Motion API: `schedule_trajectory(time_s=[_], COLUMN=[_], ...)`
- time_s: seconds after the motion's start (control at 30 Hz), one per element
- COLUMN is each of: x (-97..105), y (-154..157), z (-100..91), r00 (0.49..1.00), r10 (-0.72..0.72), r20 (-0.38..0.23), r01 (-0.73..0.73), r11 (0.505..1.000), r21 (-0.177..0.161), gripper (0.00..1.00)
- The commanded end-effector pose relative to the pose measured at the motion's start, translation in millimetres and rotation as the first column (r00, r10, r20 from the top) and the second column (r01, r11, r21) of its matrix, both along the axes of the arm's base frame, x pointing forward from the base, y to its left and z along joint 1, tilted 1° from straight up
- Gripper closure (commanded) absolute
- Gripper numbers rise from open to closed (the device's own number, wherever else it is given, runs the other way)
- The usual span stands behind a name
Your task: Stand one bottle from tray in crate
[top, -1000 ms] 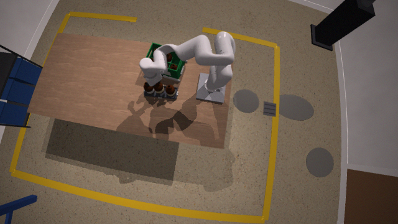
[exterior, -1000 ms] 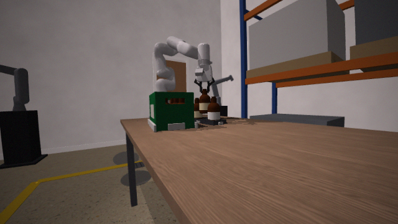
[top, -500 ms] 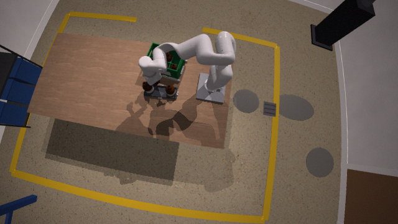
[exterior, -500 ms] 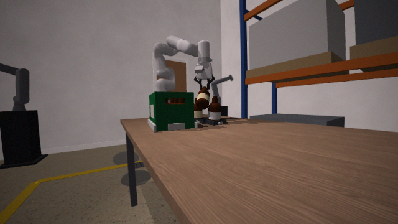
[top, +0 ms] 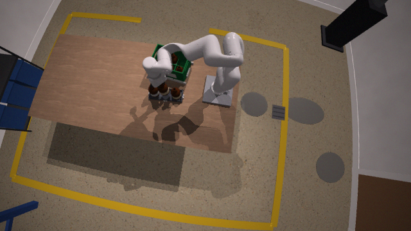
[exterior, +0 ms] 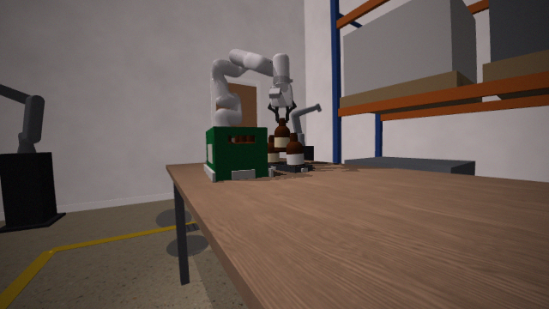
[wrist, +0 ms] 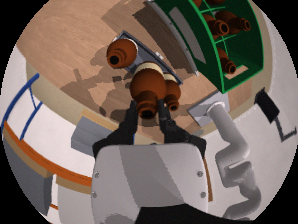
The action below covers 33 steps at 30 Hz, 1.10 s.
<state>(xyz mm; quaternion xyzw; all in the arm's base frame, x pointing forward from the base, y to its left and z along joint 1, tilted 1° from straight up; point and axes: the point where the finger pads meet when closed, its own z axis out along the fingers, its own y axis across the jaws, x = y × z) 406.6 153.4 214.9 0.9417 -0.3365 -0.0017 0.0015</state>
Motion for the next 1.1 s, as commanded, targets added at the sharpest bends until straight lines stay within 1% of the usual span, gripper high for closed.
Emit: schedule_trajectory(time_s=[0.0, 1.07], x=[0.7, 0.7], y=[0.3, 0.4], z=[2.7, 5.7], r00=[1.000, 1.000], r10=[0.000, 0.000], r20=[0.003, 0.003], r01=[0.000, 0.000], r11=[1.000, 1.000], r21=[0.001, 0.001], gripper=[1.00, 1.00])
